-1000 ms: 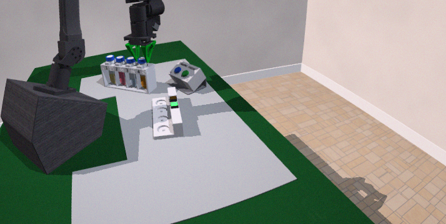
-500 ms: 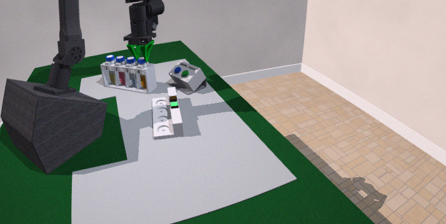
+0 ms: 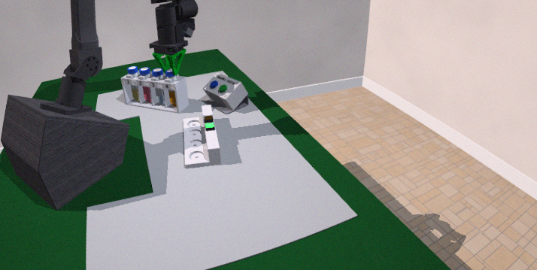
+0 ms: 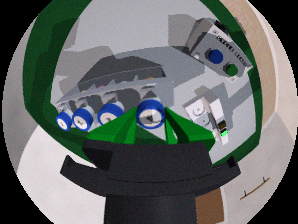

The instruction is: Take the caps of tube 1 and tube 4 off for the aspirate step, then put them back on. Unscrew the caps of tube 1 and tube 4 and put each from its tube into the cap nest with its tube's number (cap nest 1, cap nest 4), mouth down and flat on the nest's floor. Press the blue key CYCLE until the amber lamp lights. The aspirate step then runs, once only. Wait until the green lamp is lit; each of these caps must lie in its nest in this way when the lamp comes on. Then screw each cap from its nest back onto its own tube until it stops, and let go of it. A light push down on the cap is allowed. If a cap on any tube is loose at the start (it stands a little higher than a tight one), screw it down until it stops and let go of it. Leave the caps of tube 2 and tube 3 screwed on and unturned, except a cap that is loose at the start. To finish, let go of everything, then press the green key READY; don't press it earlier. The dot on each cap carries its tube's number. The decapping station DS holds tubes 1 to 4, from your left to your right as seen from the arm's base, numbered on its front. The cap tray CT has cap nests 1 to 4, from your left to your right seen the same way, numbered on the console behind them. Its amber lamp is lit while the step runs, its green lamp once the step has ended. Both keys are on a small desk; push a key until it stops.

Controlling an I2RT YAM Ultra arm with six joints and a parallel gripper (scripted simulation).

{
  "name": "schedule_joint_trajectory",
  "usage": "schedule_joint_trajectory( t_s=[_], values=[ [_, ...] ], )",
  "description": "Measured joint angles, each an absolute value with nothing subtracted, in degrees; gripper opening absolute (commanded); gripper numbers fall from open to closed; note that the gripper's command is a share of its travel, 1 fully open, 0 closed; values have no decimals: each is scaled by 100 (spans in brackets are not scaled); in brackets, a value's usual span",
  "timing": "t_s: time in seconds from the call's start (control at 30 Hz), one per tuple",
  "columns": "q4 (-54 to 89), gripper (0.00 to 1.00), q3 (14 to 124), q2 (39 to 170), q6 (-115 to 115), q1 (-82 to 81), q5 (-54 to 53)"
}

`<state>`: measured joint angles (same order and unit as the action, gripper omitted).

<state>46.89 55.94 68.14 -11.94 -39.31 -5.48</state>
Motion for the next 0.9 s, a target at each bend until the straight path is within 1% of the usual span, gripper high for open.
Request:
schedule_joint_trajectory(
  t_s=[0.5,0.7,0.73,0.9],
  values=[
    [4683,0,5588,6814,1337,-3931,-530],
    [4683,0,5588,6814,1984,-3931,-526],
    [4683,49,5588,6814,2040,-3931,-526],
    [4676,49,5579,6818,2189,-3931,-554]
  ],
)
